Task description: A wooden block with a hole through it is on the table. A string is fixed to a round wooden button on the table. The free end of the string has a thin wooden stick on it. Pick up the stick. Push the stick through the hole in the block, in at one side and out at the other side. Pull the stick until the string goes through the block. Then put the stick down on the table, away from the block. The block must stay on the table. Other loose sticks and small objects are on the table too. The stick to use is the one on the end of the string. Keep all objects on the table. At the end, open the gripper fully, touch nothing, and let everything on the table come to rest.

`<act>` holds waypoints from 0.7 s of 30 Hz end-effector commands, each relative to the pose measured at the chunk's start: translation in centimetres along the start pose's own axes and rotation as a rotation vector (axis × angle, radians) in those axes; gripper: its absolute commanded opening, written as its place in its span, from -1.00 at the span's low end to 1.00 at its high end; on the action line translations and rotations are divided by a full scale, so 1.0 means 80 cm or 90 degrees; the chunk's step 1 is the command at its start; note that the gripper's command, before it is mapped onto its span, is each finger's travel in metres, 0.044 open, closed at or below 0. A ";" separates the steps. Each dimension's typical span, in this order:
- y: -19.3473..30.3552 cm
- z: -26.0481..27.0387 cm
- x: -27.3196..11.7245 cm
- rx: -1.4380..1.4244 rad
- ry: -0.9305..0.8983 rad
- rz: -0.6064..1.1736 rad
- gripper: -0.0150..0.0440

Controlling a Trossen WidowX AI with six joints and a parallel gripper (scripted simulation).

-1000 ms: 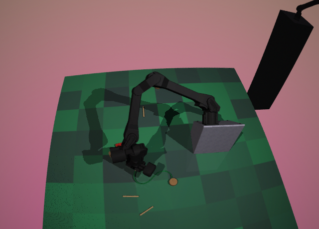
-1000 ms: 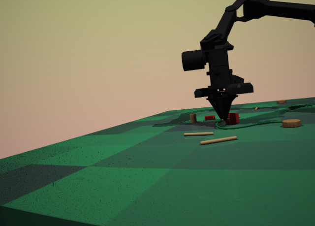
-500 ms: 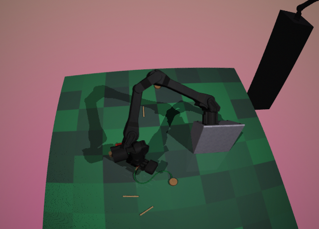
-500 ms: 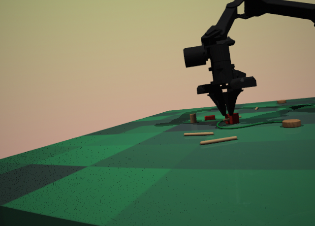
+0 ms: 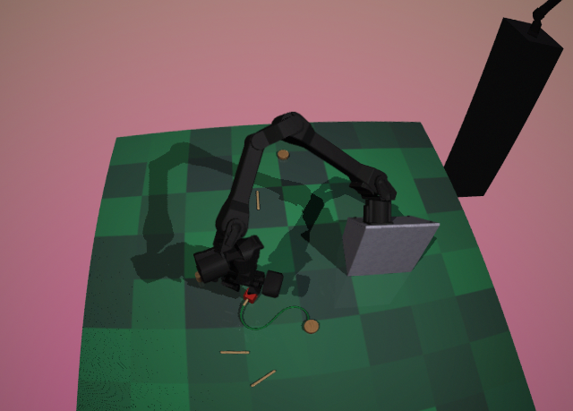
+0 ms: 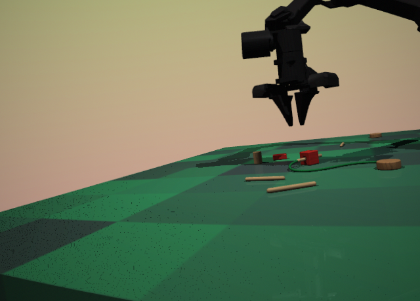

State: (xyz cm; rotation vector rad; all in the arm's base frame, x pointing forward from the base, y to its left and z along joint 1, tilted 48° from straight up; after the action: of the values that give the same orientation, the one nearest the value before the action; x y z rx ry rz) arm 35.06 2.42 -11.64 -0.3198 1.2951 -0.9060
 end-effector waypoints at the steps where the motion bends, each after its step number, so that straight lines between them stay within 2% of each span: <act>1: -0.010 -0.001 -0.001 -0.248 -0.001 -0.002 -0.08; 11: -0.032 -0.005 0.001 -0.869 0.008 -0.005 -0.08; 21: -0.045 -0.008 0.002 -1.211 0.015 -0.004 -0.08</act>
State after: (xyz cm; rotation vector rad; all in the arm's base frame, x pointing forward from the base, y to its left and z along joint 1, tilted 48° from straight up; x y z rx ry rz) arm 34.37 1.34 -10.38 -1.1722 1.7069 -0.0797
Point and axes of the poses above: the point midway between the two fingers, 35 mm back from their tips, its own x axis out along the fingers, its own z axis across the jaws, y = z × x, the point moved 4 cm from there along -x, back along the fingers, and after that the axes turned 4 degrees about x, right-handed, at the moved point
